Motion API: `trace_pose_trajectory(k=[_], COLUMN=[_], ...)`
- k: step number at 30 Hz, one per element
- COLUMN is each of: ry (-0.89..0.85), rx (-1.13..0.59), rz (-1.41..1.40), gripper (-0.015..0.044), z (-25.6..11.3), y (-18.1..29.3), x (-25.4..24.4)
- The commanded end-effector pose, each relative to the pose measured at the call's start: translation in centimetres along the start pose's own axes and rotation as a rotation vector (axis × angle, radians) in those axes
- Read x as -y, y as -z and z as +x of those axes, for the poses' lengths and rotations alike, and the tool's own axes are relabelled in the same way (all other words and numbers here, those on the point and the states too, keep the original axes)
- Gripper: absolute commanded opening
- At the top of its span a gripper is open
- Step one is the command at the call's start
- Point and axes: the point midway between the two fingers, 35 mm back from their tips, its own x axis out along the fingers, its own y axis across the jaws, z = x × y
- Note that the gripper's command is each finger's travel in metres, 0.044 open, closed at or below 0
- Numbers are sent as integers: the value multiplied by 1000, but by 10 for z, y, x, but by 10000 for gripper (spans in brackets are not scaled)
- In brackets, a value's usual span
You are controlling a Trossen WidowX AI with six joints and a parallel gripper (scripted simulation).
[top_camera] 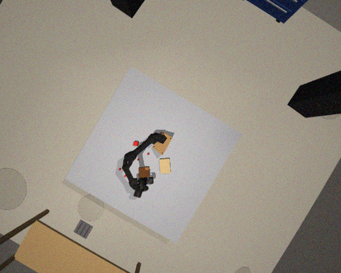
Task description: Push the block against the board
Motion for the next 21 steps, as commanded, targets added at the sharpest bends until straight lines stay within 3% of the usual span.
trace_pose_trajectory(k=[1, 21], ry=[2, 2], rx=[-10, -11], rz=[-5, -6], gripper=[0, 0], z=[3, 3], y=[6, 22], x=[0, 0])
